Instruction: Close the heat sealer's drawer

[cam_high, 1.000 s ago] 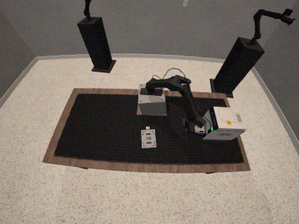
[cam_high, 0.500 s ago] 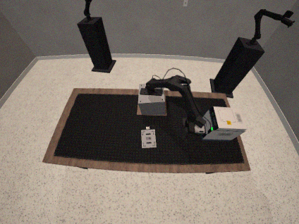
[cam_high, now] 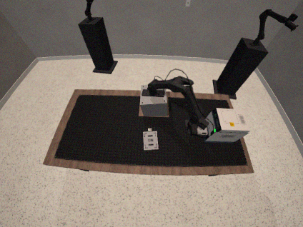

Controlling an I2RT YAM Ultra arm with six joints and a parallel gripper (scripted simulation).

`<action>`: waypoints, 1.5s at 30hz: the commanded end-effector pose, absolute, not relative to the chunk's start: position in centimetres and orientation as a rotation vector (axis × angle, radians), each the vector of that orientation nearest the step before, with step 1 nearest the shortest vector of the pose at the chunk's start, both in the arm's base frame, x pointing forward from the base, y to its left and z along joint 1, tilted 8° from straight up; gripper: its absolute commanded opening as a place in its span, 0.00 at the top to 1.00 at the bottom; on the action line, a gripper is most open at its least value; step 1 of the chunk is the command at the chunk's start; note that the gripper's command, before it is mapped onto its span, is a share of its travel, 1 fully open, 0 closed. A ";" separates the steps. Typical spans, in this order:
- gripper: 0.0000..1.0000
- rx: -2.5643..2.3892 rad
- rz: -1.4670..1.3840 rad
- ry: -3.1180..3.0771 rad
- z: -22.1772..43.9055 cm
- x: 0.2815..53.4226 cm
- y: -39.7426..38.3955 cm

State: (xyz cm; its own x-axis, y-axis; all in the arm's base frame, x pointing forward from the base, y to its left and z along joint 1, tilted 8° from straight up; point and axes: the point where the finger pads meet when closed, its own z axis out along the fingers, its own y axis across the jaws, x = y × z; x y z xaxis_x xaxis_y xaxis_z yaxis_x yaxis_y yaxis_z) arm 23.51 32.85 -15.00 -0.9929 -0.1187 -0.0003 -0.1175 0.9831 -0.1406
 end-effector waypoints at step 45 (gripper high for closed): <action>0.55 -0.185 -0.155 3.091 -11.3 24.0 34.9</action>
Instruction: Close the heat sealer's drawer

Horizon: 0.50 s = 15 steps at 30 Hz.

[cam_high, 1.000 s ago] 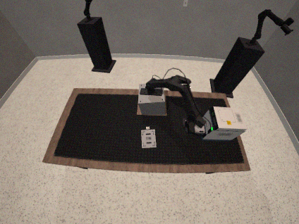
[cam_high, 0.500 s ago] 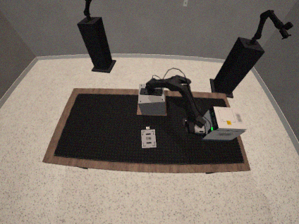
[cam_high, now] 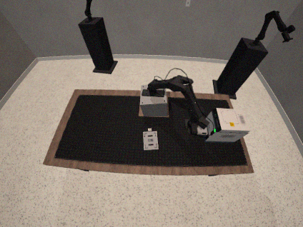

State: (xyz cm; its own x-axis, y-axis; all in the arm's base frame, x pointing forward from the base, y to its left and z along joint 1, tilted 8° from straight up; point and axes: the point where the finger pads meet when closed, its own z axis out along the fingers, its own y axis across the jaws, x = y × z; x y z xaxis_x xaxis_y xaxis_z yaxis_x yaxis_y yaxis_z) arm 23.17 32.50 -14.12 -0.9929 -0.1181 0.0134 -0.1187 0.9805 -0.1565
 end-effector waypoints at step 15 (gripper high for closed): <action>0.55 0.190 0.159 -3.173 -9.3 23.9 35.1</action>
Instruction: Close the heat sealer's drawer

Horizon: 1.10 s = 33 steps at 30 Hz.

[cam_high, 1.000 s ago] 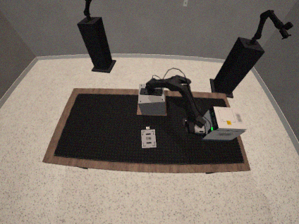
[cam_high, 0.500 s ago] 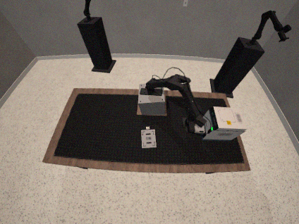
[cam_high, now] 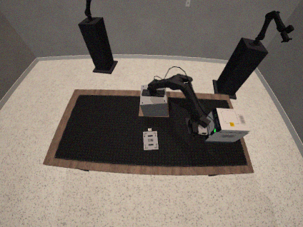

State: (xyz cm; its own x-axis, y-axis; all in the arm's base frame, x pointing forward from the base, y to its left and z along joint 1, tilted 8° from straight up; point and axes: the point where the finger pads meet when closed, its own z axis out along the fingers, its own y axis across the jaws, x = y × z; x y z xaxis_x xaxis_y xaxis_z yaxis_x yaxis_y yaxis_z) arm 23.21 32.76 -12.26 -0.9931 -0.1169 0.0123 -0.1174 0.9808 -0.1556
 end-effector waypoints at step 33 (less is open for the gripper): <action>0.55 0.184 0.149 -3.178 -7.3 24.1 35.4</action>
